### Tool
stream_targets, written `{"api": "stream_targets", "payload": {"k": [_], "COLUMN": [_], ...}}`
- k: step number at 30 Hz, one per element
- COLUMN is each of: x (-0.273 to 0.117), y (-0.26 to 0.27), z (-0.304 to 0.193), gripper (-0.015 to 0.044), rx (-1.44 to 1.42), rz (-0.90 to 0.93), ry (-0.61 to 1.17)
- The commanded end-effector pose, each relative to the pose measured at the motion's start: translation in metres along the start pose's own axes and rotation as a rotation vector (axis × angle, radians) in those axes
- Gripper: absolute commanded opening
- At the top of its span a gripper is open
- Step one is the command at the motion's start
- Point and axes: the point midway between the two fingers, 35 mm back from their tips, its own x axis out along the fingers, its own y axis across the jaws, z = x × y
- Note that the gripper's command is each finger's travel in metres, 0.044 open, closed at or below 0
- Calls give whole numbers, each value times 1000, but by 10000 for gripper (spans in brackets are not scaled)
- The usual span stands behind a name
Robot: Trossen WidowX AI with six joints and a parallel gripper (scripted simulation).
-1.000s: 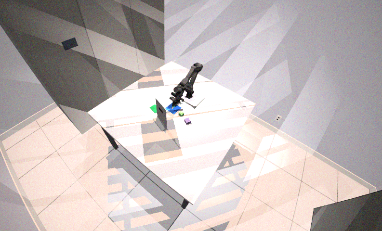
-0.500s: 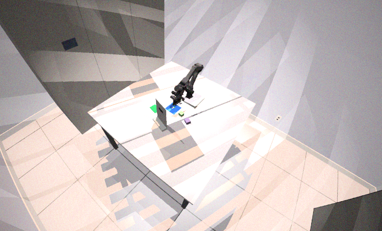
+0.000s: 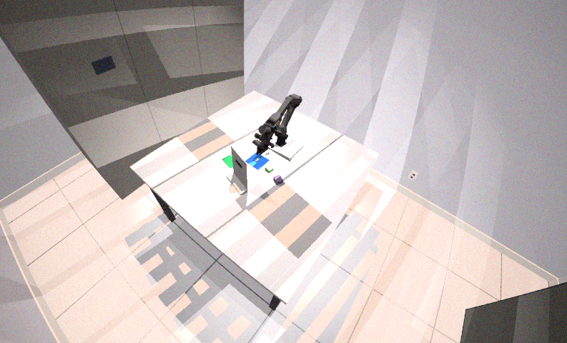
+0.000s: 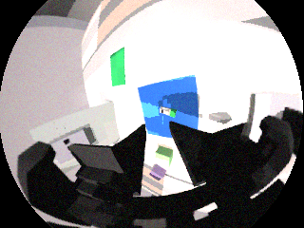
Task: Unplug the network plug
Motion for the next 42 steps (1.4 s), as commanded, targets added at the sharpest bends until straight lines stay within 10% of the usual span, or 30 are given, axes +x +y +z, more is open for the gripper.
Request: {"api": "stream_targets", "payload": {"k": [1,42], "x": [-5,-51], "y": [5,33], "z": [0,0], "gripper": [156,156], "rx": [5,5], "rz": [4,4], "ry": [-3,-2]}}
